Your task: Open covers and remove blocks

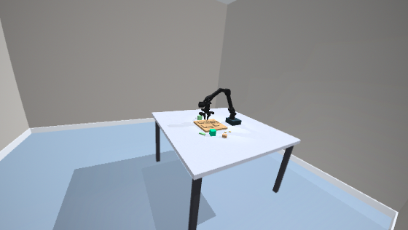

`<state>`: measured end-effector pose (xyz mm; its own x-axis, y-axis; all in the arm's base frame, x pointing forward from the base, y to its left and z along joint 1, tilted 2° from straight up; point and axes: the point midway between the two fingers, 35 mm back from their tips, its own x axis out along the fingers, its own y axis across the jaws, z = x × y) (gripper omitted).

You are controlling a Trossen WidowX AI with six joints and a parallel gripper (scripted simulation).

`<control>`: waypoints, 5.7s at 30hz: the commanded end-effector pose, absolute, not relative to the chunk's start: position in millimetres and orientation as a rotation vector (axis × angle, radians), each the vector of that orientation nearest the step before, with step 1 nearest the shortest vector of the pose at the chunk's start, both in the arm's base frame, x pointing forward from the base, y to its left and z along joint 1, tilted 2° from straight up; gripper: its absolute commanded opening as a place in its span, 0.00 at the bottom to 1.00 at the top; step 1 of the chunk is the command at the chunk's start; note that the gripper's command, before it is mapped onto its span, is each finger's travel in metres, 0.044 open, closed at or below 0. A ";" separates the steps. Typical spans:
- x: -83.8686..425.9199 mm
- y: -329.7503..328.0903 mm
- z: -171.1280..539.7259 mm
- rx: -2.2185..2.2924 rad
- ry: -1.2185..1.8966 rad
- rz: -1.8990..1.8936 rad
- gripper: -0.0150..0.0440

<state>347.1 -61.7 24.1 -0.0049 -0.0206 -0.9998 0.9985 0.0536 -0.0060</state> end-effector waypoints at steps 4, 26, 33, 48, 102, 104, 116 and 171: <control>347.4 -62.4 21.1 1.155 1.217 -1.186 0.50; 347.4 -62.6 17.8 1.155 1.217 -1.186 0.50; 347.3 -62.8 10.9 1.155 1.217 -1.186 0.50; 346.7 -63.6 -1.2 1.155 1.217 -1.186 0.50; 347.9 -63.0 16.9 1.156 1.217 -1.185 0.39; 347.9 -62.9 19.5 1.156 1.217 -1.185 0.39; 347.3 -62.4 34.6 1.155 1.217 -1.186 0.39; 279.9 -170.8 88.1 1.147 1.213 -1.193 0.39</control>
<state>289.9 -160.1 88.2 -0.0034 -0.0279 -0.9996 0.9990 0.0451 -0.0046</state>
